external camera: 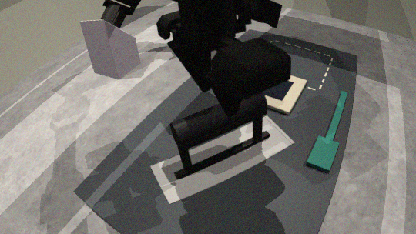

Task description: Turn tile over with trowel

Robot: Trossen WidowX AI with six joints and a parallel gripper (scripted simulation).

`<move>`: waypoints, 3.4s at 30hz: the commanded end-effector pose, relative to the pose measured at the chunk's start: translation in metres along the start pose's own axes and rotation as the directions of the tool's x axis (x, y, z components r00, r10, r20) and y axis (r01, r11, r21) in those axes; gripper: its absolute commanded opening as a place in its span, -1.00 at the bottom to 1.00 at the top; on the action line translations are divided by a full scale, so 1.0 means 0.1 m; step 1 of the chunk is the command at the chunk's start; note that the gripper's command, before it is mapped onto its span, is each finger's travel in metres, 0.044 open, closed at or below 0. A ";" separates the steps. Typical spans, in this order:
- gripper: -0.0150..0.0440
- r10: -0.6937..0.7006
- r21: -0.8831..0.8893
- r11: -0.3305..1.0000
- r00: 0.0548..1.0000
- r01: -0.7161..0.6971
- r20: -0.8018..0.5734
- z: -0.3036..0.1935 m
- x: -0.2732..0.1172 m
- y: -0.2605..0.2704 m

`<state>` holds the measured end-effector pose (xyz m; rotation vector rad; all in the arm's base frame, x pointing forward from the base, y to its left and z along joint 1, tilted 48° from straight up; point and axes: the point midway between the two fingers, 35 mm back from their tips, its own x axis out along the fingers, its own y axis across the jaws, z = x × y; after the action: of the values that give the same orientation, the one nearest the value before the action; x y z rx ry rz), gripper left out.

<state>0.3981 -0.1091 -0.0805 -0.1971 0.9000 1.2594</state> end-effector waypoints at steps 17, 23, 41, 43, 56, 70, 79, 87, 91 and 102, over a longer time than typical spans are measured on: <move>0.42 -0.014 0.008 1.000 1.000 0.014 -0.002 -0.01 0.01 -0.03; 0.42 -0.014 0.019 1.000 1.000 0.014 -0.002 -0.01 0.11 -0.03; -0.02 -0.014 0.040 0.999 1.000 0.014 -0.002 -0.01 0.30 -0.04; -0.05 -0.014 0.040 0.999 1.000 0.014 -0.002 -0.01 0.30 -0.04; -0.05 -0.014 0.040 0.999 1.000 0.014 -0.002 -0.01 0.30 -0.04; -0.05 -0.014 -0.103 0.995 1.000 0.014 -0.002 -0.01 0.30 -0.04; 0.31 -0.014 -0.120 0.993 1.000 0.014 -0.002 -0.01 0.30 -0.04; 0.42 -0.014 -0.120 0.993 1.000 0.014 -0.002 -0.01 0.30 -0.04; 0.42 -0.014 -0.120 0.993 1.000 0.014 -0.002 -0.01 0.30 -0.04; 0.42 -0.014 -0.120 0.993 1.000 0.014 -0.002 -0.01 0.07 -0.03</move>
<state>0.4005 -0.0905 -0.0990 -0.2900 0.8295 1.3095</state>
